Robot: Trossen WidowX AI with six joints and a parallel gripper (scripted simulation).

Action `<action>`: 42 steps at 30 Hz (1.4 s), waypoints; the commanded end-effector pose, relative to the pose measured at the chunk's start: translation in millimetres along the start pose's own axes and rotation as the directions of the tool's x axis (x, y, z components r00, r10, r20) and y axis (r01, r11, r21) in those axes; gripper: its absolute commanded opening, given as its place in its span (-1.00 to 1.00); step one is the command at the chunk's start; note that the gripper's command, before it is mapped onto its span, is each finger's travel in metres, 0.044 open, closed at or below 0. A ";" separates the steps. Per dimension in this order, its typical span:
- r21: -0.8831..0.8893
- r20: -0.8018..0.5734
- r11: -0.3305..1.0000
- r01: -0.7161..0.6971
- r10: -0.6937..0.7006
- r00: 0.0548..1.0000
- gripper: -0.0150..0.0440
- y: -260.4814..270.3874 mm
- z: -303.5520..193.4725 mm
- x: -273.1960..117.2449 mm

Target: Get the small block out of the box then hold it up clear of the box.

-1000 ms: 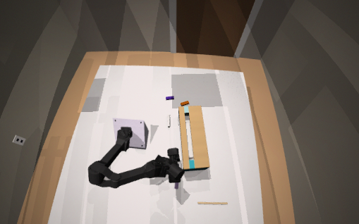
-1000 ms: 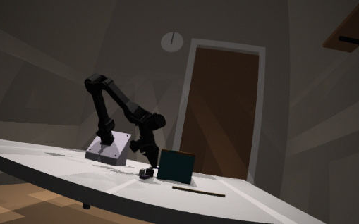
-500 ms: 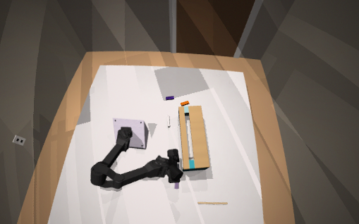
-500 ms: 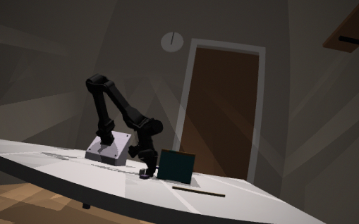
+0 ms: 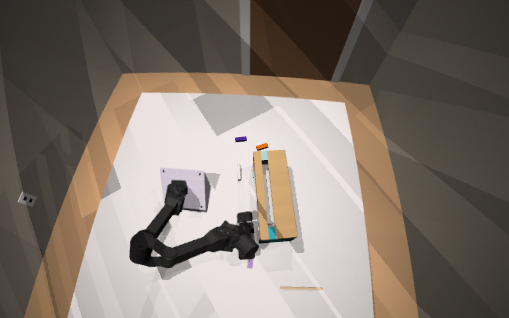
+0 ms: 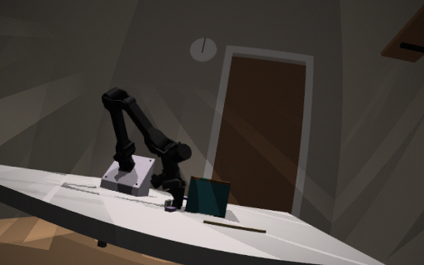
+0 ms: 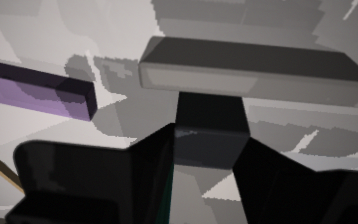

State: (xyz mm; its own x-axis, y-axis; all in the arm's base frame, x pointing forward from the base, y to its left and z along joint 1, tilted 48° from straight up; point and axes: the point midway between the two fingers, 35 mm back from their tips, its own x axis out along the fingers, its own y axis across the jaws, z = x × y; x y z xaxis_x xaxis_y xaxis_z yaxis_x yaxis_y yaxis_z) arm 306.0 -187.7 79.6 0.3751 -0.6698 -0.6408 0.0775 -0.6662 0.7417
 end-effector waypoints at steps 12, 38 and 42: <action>0.002 -0.001 1.000 0.003 -0.003 1.000 -0.49 0.0 -25.4 -56.6; -0.780 0.049 0.624 0.043 -0.007 0.999 -0.49 -21.5 -20.1 -76.0; -0.873 0.057 0.484 0.053 -0.005 0.998 -0.49 -24.9 -18.9 -79.7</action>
State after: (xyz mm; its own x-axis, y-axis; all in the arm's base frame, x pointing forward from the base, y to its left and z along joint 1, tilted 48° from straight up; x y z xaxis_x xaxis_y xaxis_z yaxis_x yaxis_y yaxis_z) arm 294.1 -115.4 115.4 0.3272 -0.6776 -0.6586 0.7991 -0.1736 0.5756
